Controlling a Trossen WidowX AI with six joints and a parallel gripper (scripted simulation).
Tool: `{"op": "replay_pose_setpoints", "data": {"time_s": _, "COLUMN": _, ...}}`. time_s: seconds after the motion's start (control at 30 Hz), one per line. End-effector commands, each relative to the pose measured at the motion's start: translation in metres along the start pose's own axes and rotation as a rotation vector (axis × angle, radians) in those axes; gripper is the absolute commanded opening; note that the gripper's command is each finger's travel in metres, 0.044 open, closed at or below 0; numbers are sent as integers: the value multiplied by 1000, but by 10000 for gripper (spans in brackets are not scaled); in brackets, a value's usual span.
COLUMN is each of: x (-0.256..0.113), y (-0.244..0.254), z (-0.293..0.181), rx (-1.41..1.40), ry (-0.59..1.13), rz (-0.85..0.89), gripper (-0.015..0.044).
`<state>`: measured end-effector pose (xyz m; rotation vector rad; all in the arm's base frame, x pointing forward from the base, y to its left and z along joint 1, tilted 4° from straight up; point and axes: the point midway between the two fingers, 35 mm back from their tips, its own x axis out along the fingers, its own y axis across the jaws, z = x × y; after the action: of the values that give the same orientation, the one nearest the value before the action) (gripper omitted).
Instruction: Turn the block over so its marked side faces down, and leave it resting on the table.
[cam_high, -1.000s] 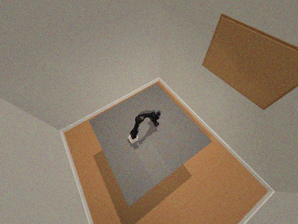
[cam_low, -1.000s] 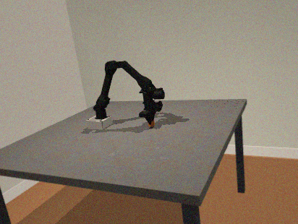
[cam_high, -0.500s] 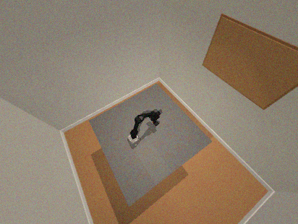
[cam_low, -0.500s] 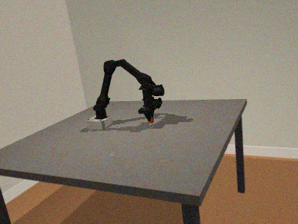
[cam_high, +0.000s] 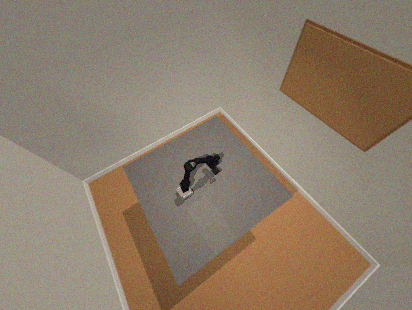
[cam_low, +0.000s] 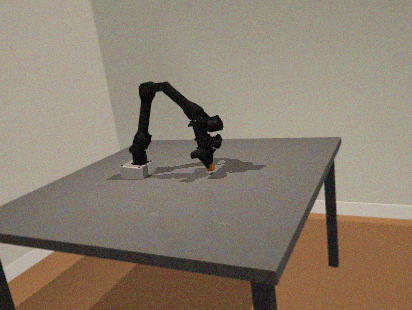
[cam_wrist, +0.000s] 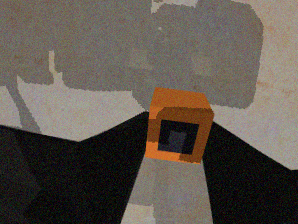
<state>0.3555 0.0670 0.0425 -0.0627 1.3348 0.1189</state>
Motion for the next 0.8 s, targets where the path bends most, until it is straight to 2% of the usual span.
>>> {"op": "replay_pose_setpoints", "data": {"time_s": 0.0, "x": -1, "y": -1, "z": 1, "rx": 3, "ry": -71, "rz": -5, "gripper": 0}}
{"op": "replay_pose_setpoints", "data": {"time_s": 0.6, "x": -1, "y": -1, "z": -6, "rx": 6, "ry": -353, "rz": -4, "gripper": 0}}
{"op": "replay_pose_setpoints", "data": {"time_s": 0.77, "x": -2, "y": -1, "z": -7, "rx": 6, "ry": -376, "rz": -3, "gripper": 0}}
